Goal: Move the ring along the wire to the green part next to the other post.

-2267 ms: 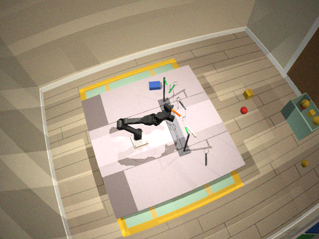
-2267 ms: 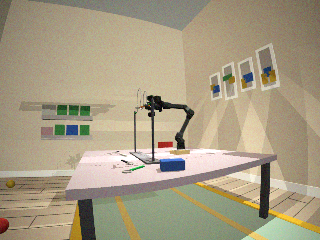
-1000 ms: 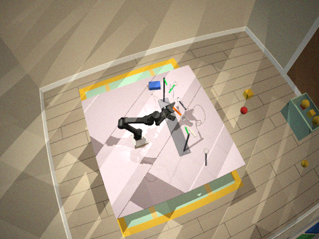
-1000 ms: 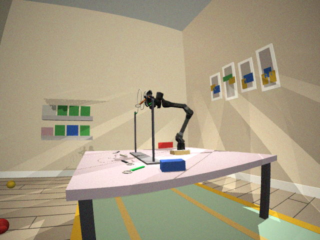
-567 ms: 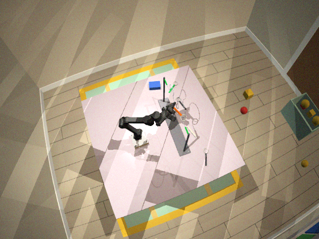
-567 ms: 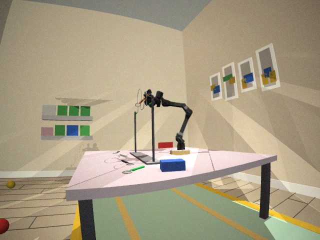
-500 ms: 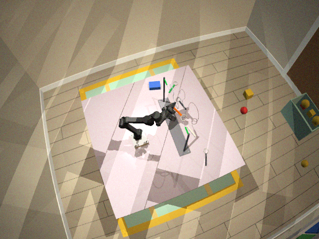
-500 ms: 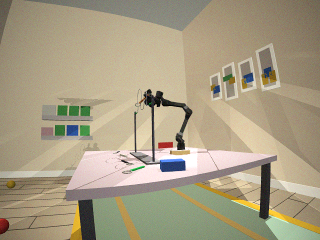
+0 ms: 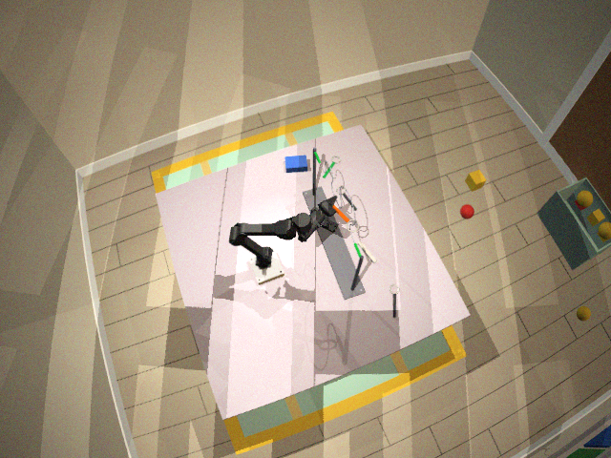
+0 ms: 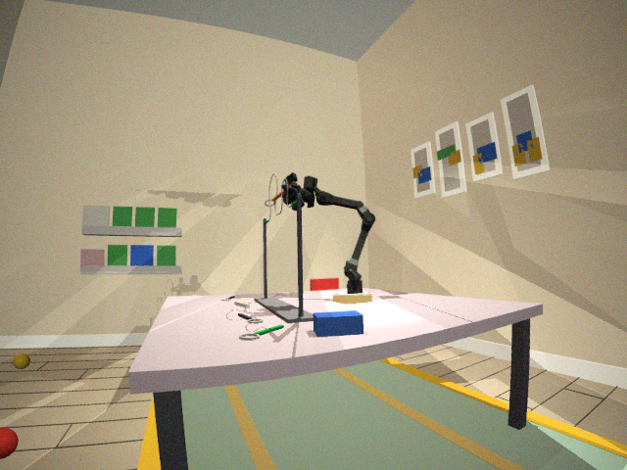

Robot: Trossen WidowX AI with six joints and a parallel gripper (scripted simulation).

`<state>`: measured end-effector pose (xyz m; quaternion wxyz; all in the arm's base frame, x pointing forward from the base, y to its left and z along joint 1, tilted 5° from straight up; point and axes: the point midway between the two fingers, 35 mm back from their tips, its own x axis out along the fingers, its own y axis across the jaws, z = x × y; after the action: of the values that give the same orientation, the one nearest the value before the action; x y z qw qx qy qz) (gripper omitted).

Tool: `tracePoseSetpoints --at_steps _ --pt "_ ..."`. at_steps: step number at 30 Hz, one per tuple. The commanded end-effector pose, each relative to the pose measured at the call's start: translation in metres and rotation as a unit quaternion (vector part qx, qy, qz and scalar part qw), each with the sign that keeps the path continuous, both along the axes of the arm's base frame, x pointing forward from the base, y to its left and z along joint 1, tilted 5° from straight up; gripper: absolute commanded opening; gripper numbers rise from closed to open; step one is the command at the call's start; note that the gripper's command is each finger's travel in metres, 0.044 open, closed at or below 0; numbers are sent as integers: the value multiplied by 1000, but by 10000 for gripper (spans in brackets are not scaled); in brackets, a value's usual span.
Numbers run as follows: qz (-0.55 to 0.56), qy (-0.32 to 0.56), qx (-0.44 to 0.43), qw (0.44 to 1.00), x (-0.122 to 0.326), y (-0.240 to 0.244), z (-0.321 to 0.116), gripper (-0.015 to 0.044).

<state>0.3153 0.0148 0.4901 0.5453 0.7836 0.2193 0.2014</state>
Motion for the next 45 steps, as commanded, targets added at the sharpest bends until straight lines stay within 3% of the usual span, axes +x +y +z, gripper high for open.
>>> tracePoseSetpoints --at_steps 1,45 --pt "2 -3 -23 1000 1 0 1 -150" --pt "5 -16 -295 955 1 1 -16 -150"
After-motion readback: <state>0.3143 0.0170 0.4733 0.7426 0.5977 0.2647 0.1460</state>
